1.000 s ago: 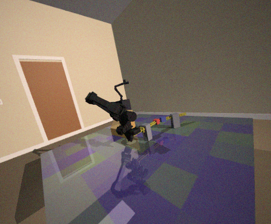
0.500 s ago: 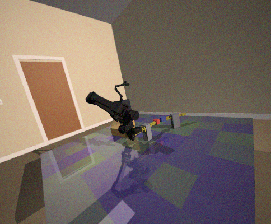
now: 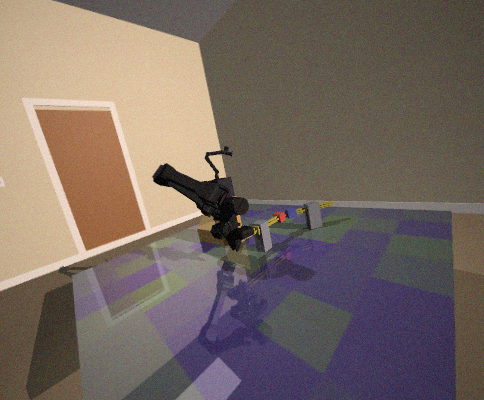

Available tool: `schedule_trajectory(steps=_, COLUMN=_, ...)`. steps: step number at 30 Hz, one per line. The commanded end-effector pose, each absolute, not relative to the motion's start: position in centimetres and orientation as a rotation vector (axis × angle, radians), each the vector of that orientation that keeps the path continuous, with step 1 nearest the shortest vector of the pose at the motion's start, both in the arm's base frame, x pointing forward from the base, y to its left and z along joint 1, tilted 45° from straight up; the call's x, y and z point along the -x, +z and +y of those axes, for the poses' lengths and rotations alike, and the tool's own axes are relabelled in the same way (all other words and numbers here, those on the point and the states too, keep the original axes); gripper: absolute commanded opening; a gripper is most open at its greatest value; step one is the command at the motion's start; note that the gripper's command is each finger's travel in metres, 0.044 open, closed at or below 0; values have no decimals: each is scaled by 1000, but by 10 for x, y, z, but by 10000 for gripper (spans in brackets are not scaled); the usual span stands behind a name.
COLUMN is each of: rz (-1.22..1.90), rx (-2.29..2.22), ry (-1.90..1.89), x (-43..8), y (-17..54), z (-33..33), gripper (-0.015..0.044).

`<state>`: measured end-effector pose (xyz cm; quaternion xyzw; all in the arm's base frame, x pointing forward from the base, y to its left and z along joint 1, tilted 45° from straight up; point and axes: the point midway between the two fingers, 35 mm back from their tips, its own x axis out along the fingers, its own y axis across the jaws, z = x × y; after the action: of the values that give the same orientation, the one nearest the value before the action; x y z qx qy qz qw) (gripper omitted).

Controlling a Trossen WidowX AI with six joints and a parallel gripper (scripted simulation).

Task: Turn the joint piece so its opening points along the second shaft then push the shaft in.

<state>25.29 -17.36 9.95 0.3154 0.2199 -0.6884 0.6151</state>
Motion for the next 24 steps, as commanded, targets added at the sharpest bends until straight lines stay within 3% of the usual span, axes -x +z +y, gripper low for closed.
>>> schedule_trajectory(steps=1, rz=507, rx=-726, ry=-1585, x=-253, y=100, z=-174, gripper=67)
schedule_trajectory(steps=15, rz=507, rx=-726, ry=-1585, x=-253, y=100, z=-174, gripper=434)
schedule_trajectory(steps=24, rz=507, rx=-726, ry=-1585, x=-253, y=100, z=-174, gripper=440)
